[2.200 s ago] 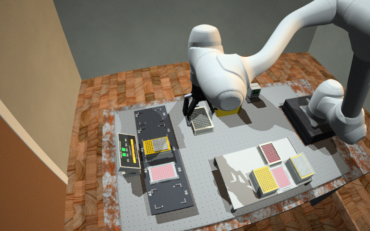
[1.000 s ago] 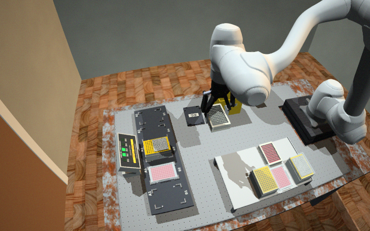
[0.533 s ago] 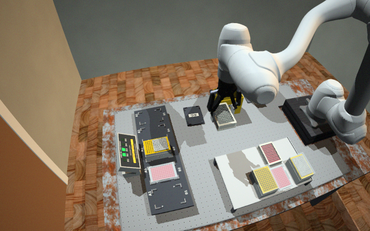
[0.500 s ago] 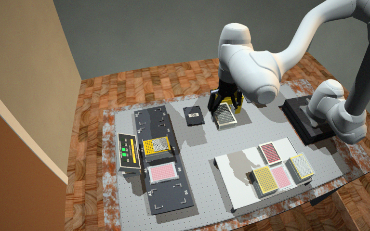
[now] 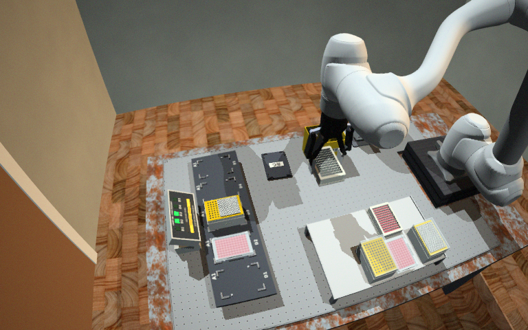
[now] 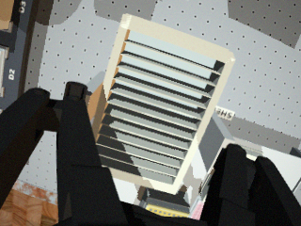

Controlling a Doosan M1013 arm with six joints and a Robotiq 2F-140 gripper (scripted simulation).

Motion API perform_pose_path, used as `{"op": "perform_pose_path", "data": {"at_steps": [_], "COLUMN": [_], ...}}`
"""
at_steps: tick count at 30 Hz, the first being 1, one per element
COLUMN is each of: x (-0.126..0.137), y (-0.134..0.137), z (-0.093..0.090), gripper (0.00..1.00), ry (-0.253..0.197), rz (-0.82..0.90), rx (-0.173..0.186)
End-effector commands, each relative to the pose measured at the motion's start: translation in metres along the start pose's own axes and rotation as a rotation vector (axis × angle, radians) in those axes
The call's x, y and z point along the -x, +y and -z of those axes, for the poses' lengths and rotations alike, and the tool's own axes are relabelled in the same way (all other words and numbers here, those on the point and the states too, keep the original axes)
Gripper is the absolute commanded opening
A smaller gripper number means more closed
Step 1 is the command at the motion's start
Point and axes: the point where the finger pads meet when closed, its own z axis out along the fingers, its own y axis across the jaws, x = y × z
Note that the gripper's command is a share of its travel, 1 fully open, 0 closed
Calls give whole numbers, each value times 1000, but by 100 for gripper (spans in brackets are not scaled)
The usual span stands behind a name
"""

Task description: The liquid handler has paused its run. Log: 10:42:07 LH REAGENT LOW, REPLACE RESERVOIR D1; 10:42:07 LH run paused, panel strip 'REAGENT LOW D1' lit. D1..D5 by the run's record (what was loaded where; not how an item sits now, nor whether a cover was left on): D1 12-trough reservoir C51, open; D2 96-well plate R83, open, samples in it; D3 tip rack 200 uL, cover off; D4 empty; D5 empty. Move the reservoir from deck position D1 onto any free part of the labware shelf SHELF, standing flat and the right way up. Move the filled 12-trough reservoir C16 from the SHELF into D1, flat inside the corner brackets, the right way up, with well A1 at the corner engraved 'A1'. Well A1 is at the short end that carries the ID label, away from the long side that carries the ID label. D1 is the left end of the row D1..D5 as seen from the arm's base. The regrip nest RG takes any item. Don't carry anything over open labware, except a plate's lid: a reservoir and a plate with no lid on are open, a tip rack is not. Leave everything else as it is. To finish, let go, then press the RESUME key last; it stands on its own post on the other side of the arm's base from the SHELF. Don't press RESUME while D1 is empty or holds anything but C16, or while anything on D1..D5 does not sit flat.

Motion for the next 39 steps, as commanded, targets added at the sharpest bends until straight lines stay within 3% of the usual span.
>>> {"op": "perform_pose_path", "data": {"at_steps": [1,39], "x": [6,85], "y": [0,-1], "z": [0,0], "gripper": [0,0], "ry": [0,0], "rz": [-1,-1], "rx": [-1,-1]}}
